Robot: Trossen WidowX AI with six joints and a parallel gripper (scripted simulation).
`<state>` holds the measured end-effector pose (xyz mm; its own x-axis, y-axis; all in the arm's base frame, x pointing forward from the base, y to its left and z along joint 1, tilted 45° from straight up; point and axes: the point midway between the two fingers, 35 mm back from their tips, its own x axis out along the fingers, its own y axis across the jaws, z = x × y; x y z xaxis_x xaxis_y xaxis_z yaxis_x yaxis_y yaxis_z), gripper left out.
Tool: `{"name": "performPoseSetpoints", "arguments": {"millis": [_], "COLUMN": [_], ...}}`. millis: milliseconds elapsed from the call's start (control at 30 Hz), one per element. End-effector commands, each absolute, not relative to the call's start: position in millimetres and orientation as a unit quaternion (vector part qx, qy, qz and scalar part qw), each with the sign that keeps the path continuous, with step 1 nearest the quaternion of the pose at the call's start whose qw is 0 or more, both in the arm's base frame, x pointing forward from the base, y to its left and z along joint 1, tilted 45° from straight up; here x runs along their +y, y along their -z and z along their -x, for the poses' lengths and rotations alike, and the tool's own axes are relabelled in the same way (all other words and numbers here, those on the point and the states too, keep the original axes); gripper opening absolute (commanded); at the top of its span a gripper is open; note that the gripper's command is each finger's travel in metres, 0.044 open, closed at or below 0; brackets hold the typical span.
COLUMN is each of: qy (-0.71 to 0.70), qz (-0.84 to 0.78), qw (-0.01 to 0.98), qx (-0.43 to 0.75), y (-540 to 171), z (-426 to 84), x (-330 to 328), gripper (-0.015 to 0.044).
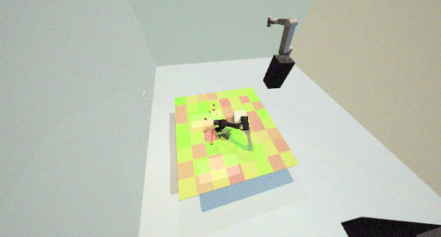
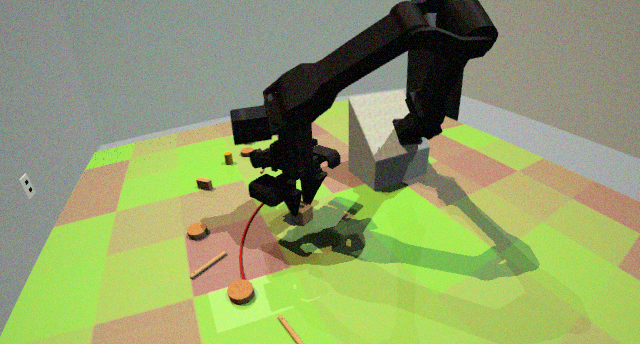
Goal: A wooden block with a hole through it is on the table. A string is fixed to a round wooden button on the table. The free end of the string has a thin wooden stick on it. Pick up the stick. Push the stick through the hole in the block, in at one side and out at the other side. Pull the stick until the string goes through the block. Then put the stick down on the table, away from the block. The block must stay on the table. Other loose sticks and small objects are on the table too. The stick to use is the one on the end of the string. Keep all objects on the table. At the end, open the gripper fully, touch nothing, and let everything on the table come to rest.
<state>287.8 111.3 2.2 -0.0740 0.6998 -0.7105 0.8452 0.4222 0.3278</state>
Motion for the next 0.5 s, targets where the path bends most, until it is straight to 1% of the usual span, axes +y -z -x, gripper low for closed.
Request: {"name": "performPoseSetpoints", "arguments": {"millis": [0, 33, 100, 467], "qy": [0.085, 0.085, 0.085, 0.086], "qz": [-0.530, -0.530, -0.530, -0.530], "qw": [0.426, 0.426, 0.426, 0.426], "qx": [0.728, 0.728, 0.728, 0.728], "y": [-2.2, -2.2, -2.2, -5.6], "z": [-287.8, -287.8, -287.8, -288.3], "x": [111.3, 111.3, 111.3, 107.8], "gripper": [0.0052, 0.0046, 0.0000, 0.0000]}}
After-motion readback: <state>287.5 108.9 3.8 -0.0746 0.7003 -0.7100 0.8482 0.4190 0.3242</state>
